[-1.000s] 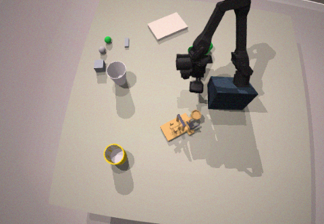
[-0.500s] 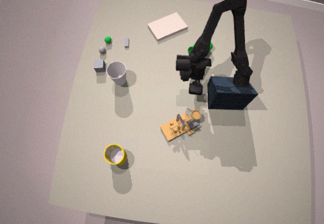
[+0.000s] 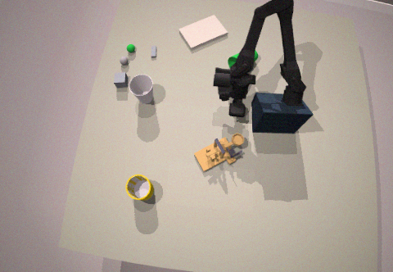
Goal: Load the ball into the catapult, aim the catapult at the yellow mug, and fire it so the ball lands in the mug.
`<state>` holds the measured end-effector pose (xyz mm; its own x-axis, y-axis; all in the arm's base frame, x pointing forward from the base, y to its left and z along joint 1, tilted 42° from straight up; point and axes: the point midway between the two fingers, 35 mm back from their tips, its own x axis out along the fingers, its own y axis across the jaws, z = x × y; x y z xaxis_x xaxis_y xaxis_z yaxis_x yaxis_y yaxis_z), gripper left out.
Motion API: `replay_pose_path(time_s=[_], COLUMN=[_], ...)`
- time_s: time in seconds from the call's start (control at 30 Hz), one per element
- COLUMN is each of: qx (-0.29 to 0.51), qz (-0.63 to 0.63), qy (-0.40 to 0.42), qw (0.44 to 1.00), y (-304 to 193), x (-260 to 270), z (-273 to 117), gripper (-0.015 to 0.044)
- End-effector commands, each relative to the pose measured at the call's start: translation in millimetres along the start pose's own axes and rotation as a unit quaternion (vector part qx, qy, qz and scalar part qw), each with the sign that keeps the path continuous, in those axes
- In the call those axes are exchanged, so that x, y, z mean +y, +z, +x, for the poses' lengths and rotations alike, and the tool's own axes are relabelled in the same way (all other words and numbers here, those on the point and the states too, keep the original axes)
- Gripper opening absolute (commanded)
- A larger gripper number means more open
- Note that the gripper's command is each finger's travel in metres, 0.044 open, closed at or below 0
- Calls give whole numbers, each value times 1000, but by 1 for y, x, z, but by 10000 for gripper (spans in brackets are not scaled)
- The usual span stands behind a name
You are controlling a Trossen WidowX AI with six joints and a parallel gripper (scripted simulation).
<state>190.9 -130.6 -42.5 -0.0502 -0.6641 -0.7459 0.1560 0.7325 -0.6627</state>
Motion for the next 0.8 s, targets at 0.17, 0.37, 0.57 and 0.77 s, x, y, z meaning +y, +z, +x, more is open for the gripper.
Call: replay_pose_path(time_s=[0.17,0.37,0.57,0.77], qx=[2,2,1,1], qz=[-3,-3,-5,-4], qy=[-3,-3,4,8], qw=[1000,1000,1000,1000], y=[-2,-2,5,10], x=[-1,-1,4,8], z=[2,2,-17,-45], gripper=[129,70,0,0])
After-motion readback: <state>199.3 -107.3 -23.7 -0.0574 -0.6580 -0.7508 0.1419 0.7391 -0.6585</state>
